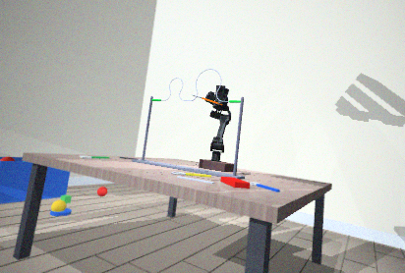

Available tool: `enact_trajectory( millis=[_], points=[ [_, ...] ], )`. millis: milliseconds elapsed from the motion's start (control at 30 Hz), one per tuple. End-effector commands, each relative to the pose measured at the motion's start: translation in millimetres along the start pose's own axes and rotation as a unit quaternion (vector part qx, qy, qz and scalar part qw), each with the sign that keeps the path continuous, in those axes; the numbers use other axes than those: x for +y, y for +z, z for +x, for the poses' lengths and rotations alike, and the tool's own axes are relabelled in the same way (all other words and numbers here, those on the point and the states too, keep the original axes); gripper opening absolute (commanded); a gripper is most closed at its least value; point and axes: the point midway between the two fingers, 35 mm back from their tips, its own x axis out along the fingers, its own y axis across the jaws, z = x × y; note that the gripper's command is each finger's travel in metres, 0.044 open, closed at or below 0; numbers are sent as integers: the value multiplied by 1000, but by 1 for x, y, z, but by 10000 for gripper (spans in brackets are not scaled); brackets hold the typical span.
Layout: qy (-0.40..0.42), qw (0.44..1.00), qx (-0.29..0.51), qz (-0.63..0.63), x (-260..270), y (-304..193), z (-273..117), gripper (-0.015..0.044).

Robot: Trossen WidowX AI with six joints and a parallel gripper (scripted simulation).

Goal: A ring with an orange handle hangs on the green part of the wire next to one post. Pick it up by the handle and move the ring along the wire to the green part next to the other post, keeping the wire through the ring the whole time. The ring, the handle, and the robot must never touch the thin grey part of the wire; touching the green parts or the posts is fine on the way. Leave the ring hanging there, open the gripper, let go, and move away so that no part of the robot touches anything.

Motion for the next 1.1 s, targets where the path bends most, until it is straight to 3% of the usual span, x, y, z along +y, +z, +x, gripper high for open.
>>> enact_trajectory(
  millis=[0,1067],
  points=[
    [20,999,4,25,13,0,-3,-150],
    [124,969,27,212,77,18,-21,-150]
  ],
)
